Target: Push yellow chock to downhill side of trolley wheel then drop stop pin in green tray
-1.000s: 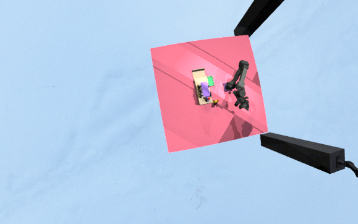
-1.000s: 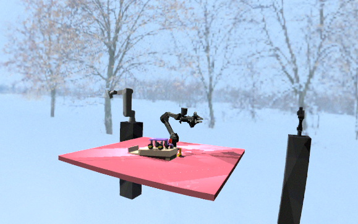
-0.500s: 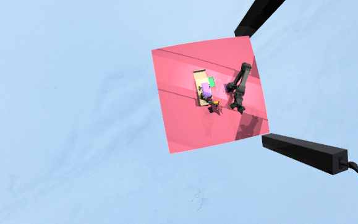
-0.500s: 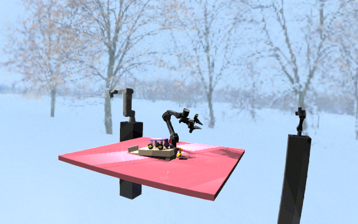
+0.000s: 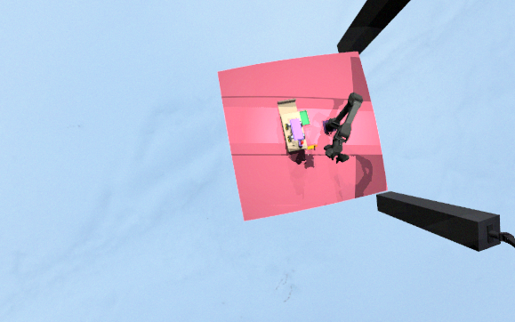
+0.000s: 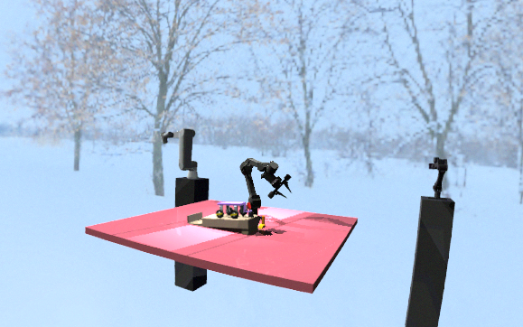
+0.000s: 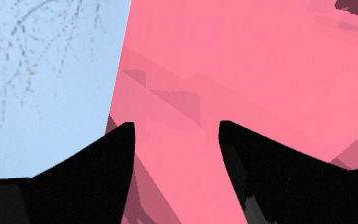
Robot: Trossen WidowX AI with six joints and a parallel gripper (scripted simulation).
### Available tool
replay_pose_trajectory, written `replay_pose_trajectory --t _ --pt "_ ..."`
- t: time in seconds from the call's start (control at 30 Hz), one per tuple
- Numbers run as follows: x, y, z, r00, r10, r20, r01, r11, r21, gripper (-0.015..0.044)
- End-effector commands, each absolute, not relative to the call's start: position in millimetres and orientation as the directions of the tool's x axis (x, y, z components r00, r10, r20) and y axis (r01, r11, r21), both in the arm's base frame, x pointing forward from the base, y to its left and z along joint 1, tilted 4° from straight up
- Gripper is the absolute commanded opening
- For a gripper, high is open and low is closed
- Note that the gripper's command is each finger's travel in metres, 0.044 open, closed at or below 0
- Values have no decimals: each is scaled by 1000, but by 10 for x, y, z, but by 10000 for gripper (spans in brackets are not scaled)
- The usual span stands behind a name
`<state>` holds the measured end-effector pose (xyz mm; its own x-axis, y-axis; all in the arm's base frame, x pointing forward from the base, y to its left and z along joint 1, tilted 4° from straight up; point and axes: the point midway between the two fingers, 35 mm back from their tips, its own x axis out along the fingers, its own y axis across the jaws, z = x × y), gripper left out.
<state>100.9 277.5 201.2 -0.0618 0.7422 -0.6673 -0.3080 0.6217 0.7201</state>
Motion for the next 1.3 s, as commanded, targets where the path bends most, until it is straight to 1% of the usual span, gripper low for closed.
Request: replay_pose_trajectory --t 0.0,0.17,0.33,0.5,0.67,0.83,0.97,1.03,1.27 --pt "1136 2684 1908 -18 672 -740 -459 653 603 190" --pt "1256 2543 1775 17 571 -821 -619 651 440 190" --pt "1358 2378 1662 40 458 -888 -757 594 272 190" --pt "1444 2194 1573 52 333 -941 -870 478 121 190" --pt "1514 1995 1512 54 202 -978 -951 308 11 190" --pt "1571 1788 1481 47 66 -997 -994 99 -40 190" --pt "1607 1627 1477 36 -38 -999 -997 -75 -33 190" --pt "1613 1600 1479 33 -56 -998 -994 -105 -27 190" --pt "1613 1600 1473 33 -56 -998 -994 -105 -27 190"
